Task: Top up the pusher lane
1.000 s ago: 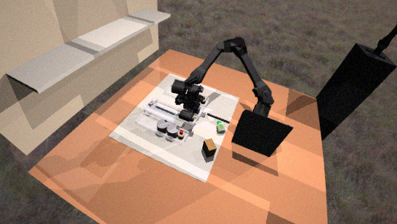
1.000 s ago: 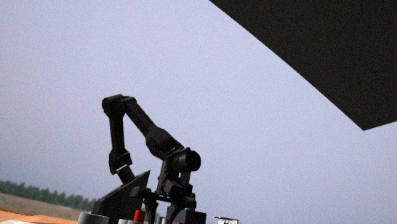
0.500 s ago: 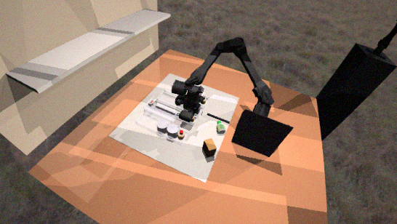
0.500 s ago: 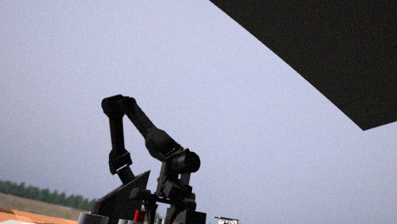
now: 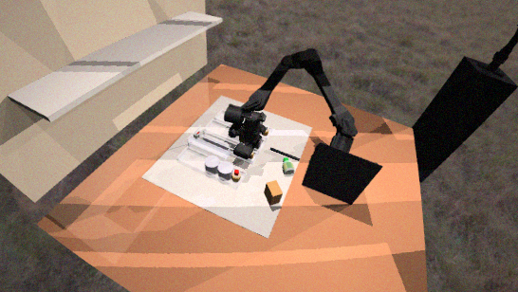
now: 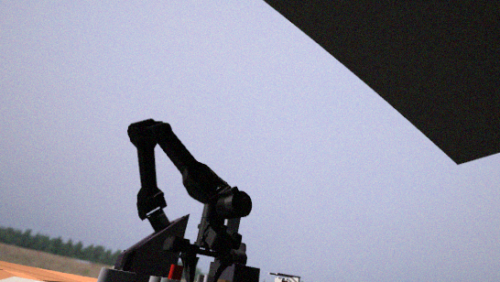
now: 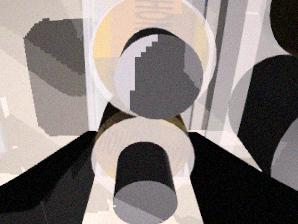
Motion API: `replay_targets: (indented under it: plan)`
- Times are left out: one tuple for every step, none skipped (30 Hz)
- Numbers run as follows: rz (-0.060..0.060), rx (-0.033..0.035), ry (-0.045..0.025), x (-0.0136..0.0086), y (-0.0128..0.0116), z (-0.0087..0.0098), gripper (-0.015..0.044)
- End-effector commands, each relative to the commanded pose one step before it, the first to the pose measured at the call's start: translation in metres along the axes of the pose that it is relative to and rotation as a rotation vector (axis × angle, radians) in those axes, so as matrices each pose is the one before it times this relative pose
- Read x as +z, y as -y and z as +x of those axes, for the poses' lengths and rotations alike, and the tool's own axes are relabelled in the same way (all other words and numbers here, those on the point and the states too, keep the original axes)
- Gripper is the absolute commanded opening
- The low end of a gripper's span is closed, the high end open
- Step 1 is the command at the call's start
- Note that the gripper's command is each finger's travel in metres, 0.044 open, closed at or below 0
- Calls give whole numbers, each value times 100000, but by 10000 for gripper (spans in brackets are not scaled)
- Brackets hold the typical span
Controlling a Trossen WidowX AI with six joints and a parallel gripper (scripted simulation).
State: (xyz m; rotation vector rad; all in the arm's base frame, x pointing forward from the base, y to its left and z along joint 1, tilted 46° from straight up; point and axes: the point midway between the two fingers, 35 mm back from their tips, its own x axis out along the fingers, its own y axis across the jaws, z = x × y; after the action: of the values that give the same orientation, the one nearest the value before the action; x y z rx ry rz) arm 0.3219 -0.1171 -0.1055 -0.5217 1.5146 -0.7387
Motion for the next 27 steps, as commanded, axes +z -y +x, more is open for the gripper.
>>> replay_targets:
  plan:
    - [827,-566,883,234,190,41,0]
    - [-1,0,-1,-17,0,0,0]
    - [-1,0,-1,-17,0,0,0]
    - [-1,0,-1,-17,0,0,0]
    - [-1,0,-1,-17,0,0,0]
    - [-1,0,-1,-17,0,0,0]
    - [-1,0,-1,-17,0,0,0]
    - [-1,0,-1,-17,0,0,0]
    - [-1,0,-1,-17,0,0,0]
    - [-1,0,-1,-17,0,0,0]
    - [-1,0,-1,-17,0,0,0]
    - [-1,0,-1,-17,0,0,0]
    - [-1,0,-1,-17,0,0,0]
    - [-1,0,-1,-17,0,0,0]
    - [-1,0,-1,-17,0,0,0]
    - [-1,0,-1,-17,0,0,0]
    - [-1,0,-1,-17,0,0,0]
    - [-1,0,-1,-17,0,0,0]
    - [-1,0,-1,-17,0,0,0]
    - [-1,0,-1,-17,0,0,0]
    - [-1,0,-1,-17,0,0,0]
    - [-1,0,-1,-17,0,0,0]
    - [-1,0,-1,-17,0,0,0]
    - [-1,0,-1,-17,0,0,0]
    - [-1,0,-1,-17,0,0,0]
    - [-1,0,-1,-17,0,0,0]
    - [-1,0,-1,-17,0,0,0]
